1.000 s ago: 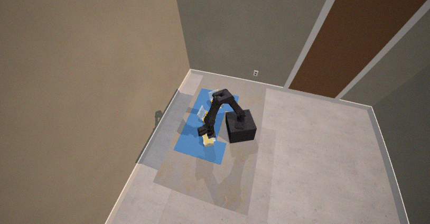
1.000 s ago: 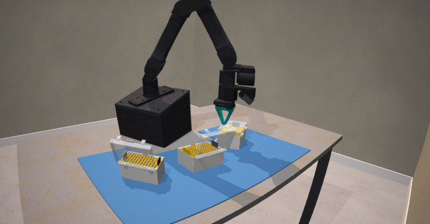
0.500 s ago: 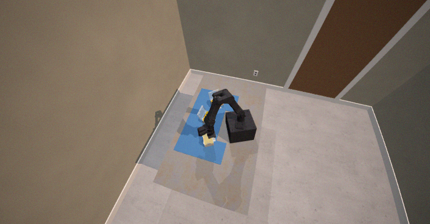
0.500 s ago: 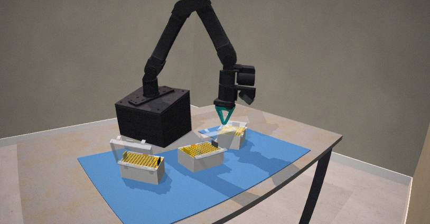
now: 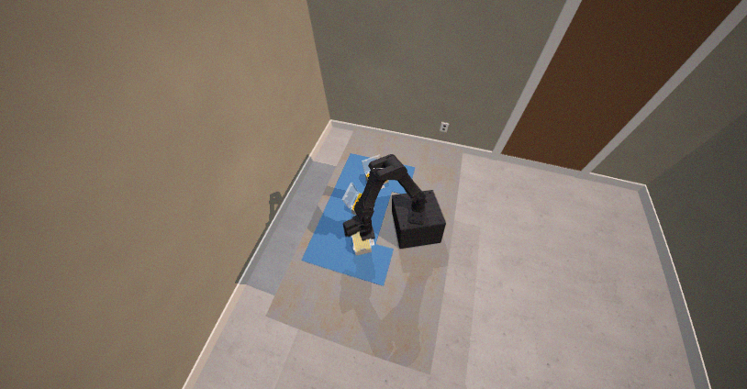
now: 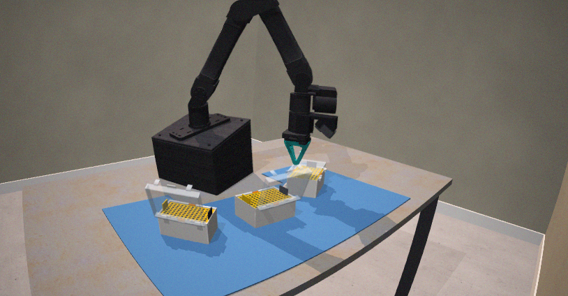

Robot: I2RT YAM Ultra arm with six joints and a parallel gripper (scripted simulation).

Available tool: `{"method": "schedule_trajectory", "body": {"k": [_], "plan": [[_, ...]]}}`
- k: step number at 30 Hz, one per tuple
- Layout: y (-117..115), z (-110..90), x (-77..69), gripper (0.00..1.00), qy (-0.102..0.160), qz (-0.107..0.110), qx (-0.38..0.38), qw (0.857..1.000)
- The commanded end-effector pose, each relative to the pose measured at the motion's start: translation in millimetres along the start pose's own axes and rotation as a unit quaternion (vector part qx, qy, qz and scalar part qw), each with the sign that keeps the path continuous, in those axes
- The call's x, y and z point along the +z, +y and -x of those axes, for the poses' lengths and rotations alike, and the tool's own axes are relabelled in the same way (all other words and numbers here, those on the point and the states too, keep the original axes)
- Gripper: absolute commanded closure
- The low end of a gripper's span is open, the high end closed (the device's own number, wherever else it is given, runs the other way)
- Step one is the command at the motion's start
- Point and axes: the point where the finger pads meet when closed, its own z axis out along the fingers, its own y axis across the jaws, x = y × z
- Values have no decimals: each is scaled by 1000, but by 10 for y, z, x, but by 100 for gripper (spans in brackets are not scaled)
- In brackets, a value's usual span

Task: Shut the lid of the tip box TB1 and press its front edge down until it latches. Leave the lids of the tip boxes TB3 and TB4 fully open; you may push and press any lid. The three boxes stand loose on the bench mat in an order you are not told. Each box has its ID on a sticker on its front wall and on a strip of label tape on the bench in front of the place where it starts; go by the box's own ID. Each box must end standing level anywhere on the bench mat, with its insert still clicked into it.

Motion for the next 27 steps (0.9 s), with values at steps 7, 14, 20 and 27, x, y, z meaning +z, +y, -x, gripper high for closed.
{"method": "schedule_trajectory", "body": {"k": [7,14,20,27], "plan": [[10,46,94,100,-7,0,2,1000],[10,46,94,100,-7,0,2,1000],[10,46,94,100,-7,0,2,1000],[10,45,11,100,-7,0,3,1000]]}}
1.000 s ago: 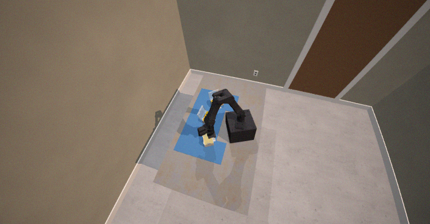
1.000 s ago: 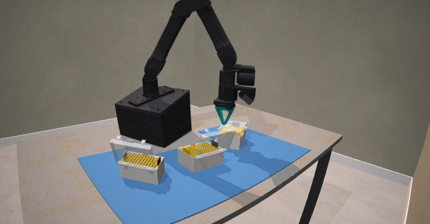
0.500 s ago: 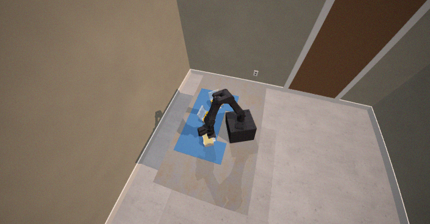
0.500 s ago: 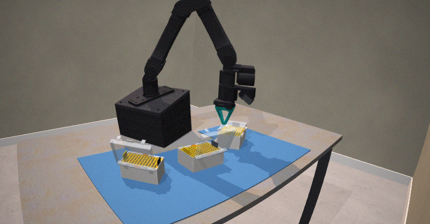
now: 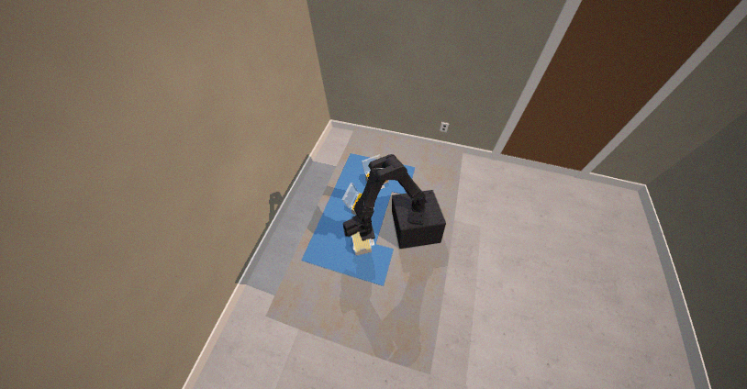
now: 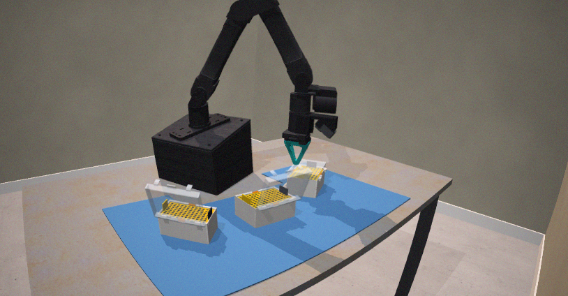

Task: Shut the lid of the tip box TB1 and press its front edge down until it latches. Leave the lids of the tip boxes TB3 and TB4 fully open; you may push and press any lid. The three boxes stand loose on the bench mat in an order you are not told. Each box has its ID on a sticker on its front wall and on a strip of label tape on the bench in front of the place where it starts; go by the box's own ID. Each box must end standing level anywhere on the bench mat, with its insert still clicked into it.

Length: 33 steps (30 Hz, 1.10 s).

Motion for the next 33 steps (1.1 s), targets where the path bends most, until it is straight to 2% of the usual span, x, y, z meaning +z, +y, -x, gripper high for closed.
{"method": "schedule_trajectory", "body": {"k": [1,33], "plan": [[10,45,12,100,-7,0,2,1000],[10,40,-472,100,-8,1,2,1000]]}}
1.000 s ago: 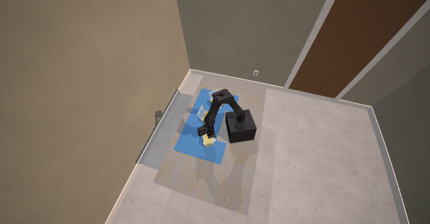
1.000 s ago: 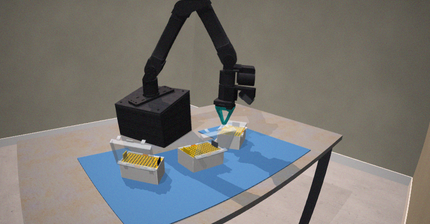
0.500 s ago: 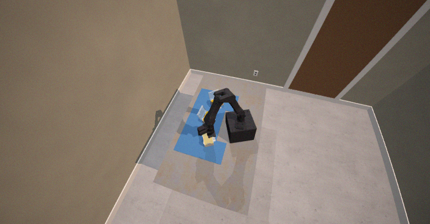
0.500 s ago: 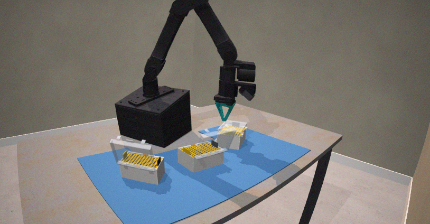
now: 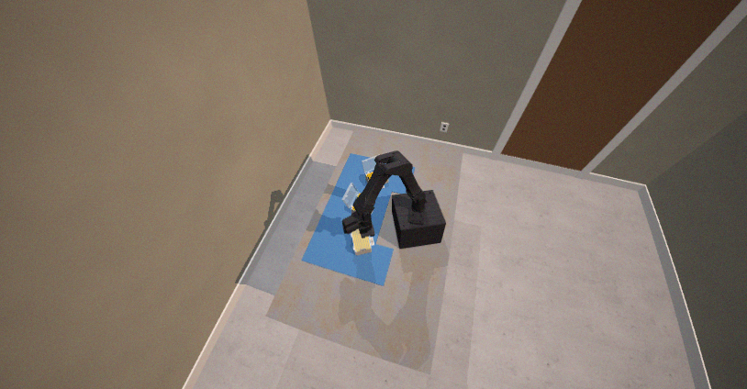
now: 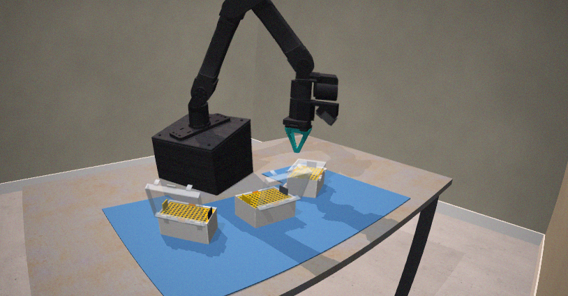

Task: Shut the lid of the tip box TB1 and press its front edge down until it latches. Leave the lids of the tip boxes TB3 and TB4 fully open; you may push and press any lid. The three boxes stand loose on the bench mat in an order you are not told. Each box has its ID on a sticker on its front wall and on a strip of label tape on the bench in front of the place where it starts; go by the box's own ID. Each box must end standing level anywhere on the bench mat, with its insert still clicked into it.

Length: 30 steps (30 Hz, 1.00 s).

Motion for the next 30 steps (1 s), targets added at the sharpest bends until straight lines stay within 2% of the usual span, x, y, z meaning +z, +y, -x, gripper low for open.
{"method": "schedule_trajectory", "body": {"k": [1,6,30], "plan": [[8,44,-127,100,-9,3,1,1000],[8,44,-164,100,-9,3,1,1000],[8,44,-164,100,-9,3,1,1000]]}}
